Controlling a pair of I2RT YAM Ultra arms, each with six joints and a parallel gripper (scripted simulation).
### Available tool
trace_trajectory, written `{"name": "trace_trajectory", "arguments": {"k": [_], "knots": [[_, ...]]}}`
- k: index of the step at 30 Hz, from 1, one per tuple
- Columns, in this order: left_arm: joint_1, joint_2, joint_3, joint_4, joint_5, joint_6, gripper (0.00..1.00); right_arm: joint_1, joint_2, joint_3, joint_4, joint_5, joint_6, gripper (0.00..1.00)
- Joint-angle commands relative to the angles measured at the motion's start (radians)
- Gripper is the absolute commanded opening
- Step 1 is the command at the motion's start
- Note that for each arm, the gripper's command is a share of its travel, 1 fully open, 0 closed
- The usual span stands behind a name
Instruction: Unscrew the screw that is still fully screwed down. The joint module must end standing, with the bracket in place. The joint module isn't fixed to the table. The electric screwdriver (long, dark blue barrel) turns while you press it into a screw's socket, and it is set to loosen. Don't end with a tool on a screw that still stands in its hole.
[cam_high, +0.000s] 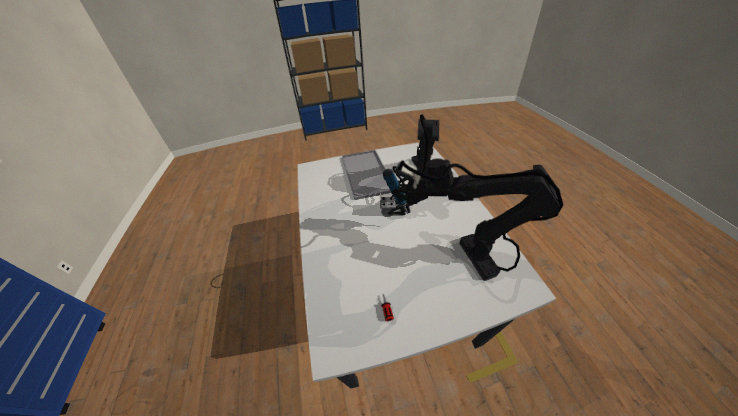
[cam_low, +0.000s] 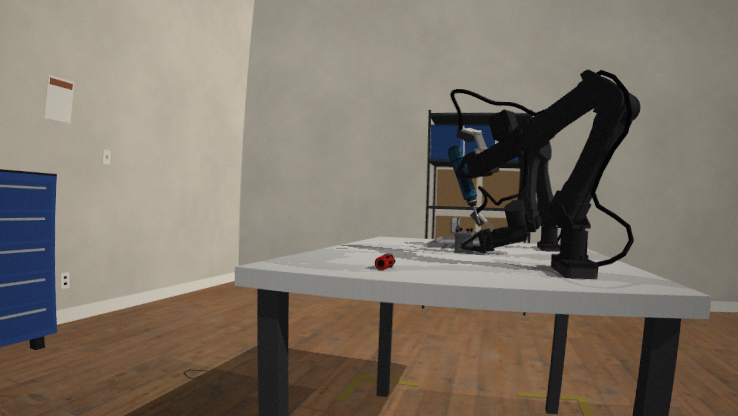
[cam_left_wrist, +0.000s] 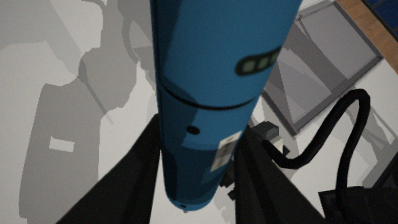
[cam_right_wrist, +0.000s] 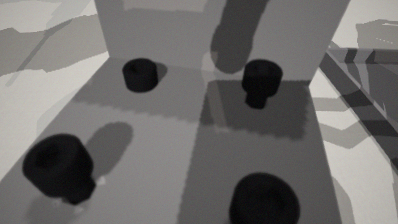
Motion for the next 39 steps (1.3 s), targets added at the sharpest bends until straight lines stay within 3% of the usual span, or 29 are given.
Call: {"name": "trace_trajectory", "arguments": {"k": [1, 6, 18, 39], "knots": [[-0.036, -0.047, -0.004, 0.136, -0.002, 0.061, 0.42, 0.0, -0.008, 0.002, 0.001, 0.005, 0.001, 0.59], [-0.019, -0.037, 0.009, 0.17, 0.001, 0.075, 0.42, 0.0, -0.008, 0.002, 0.001, 0.005, 0.001, 0.59], [-0.147, -0.093, -0.052, 0.276, -0.003, 0.18, 0.42, 0.0, -0.008, 0.002, 0.001, 0.005, 0.001, 0.59], [-0.123, -0.043, -0.007, 0.355, 0.01, 0.203, 0.42, 0.0, -0.008, 0.002, 0.001, 0.005, 0.001, 0.59]]}}
